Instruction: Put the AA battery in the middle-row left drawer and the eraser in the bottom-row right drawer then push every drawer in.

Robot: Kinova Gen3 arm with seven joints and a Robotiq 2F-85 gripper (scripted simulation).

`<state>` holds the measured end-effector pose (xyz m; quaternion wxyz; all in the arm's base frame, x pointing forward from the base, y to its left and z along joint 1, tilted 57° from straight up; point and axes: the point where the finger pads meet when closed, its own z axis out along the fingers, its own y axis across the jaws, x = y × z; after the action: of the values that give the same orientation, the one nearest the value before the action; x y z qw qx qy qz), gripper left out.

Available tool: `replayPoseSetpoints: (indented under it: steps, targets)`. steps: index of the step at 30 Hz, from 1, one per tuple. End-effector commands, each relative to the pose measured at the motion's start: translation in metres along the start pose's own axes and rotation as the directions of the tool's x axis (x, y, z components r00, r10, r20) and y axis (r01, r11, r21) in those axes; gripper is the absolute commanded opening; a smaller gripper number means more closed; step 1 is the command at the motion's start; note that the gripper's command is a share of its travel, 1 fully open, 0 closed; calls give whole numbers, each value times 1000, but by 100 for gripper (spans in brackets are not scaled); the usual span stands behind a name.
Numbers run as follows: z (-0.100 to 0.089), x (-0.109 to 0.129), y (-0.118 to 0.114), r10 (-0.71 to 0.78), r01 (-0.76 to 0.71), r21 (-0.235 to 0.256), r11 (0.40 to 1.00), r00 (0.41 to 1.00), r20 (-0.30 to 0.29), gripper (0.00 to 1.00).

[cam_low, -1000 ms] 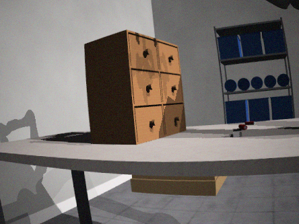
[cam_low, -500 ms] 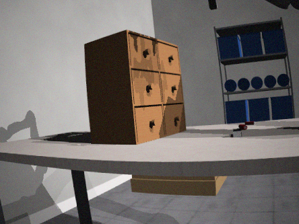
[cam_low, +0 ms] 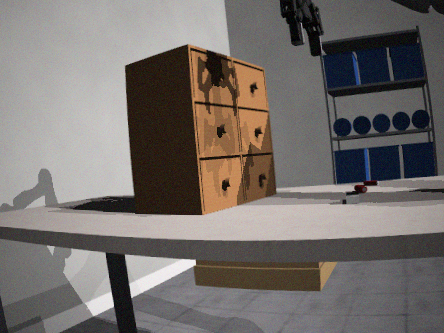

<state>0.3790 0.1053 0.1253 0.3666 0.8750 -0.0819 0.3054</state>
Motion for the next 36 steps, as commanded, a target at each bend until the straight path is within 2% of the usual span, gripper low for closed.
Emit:
replayPoseSetpoints:
  steps: [1,20,36]
  targets:
    - [0,0,0,0,0,0,1000,1000,-2,100]
    - [4,3,0,0,0,0,1000,999,-52,100]
    - [15,12,0,0,0,0,1000,984,-179,100]
